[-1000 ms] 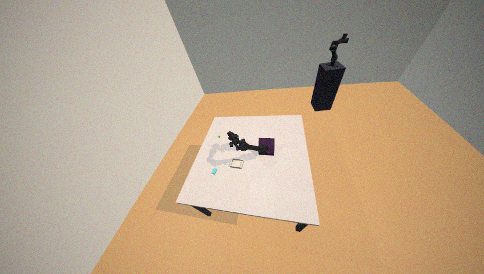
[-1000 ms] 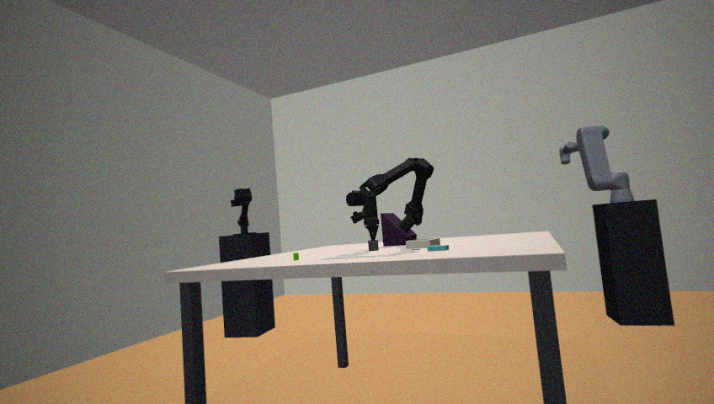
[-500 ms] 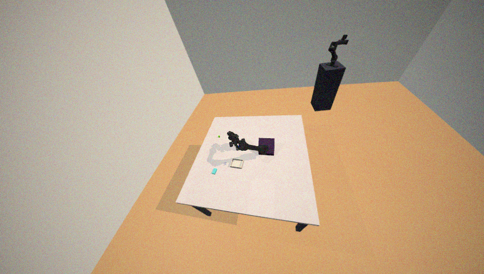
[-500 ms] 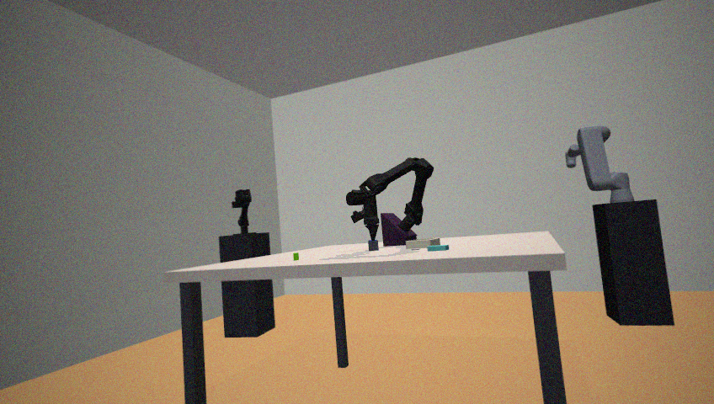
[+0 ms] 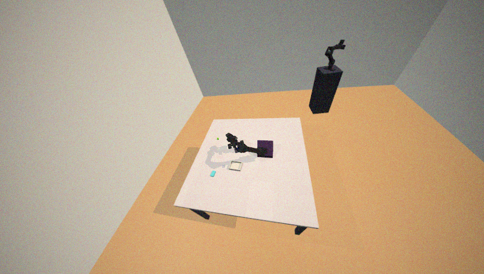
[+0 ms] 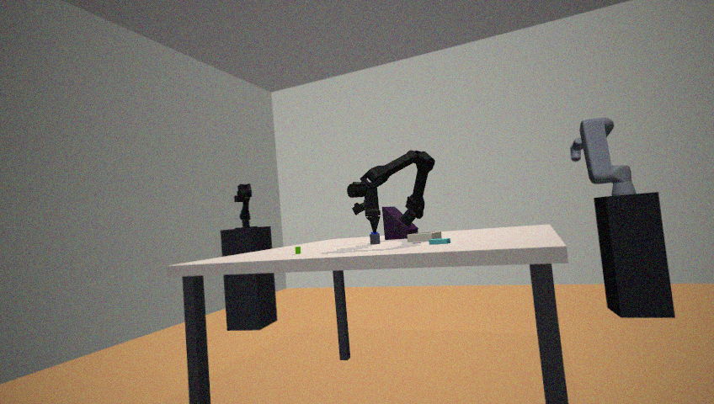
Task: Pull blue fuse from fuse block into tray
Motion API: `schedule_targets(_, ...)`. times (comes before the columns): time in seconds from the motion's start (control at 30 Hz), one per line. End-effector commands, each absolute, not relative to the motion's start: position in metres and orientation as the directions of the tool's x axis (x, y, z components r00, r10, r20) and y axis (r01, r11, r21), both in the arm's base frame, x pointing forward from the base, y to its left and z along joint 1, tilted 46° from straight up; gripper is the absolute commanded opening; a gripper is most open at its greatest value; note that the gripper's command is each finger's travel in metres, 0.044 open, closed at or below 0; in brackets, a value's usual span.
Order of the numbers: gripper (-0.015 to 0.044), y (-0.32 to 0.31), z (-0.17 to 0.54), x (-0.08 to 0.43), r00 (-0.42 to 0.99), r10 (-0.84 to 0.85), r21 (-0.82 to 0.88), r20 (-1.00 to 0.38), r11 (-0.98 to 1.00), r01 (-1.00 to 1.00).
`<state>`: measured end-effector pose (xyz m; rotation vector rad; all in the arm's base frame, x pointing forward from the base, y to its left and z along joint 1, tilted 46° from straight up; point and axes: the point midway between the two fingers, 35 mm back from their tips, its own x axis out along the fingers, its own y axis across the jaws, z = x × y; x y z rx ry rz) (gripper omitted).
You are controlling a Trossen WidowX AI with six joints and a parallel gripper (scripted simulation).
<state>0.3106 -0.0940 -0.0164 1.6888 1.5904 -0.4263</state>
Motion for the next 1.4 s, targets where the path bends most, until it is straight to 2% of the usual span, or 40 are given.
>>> schedule_targets(0.0,0.0000,-0.097,-0.014,0.310,0.171,0.695,0.300,-0.698,0.068,0.951)
schedule_targets(1.37,0.0000,-0.111,0.000,0.307,0.172,0.695,0.300,-0.698,0.065,0.952)
